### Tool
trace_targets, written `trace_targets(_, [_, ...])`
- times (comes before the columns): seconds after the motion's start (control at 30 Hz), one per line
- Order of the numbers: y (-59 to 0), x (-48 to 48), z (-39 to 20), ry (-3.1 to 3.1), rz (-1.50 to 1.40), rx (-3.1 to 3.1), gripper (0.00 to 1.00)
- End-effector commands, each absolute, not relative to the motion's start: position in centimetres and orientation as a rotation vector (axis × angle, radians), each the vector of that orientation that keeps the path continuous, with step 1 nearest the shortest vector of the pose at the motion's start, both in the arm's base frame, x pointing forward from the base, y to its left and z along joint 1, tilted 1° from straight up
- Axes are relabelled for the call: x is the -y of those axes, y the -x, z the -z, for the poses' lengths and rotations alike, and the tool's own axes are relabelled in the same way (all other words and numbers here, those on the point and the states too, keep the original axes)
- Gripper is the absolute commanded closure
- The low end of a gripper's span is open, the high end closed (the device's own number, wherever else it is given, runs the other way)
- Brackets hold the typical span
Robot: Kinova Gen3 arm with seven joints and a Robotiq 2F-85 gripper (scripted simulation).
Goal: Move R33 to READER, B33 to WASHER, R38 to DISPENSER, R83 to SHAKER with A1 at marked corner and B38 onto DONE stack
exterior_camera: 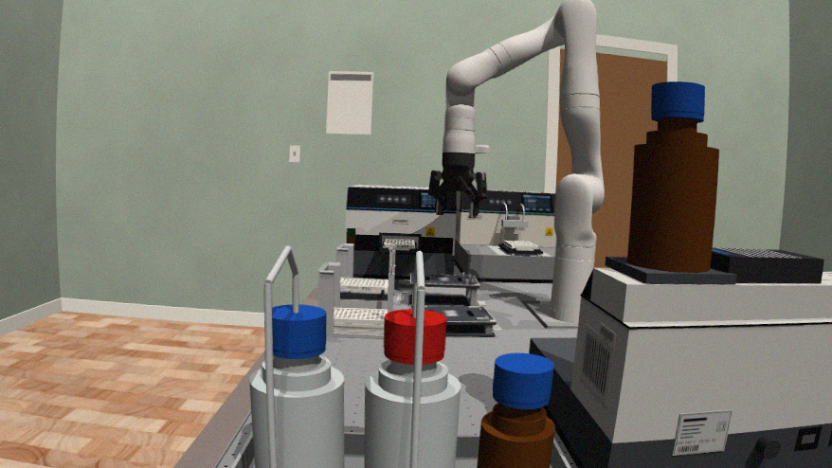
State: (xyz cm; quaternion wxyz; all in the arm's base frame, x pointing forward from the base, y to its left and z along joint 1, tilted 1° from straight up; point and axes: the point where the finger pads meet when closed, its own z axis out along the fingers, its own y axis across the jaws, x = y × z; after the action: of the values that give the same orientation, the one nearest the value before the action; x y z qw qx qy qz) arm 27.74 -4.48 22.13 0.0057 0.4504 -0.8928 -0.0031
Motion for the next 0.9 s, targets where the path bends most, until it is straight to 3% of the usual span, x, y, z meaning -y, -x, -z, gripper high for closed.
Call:
trace_targets(0.0, [-28.6, 3.3, -22.0, -1.431, -0.001, 2.787, 0.00])
trace_targets(0.87, [-30.3, -1.5, -21.6, -1.427, 0.007, 2.786, 0.00])
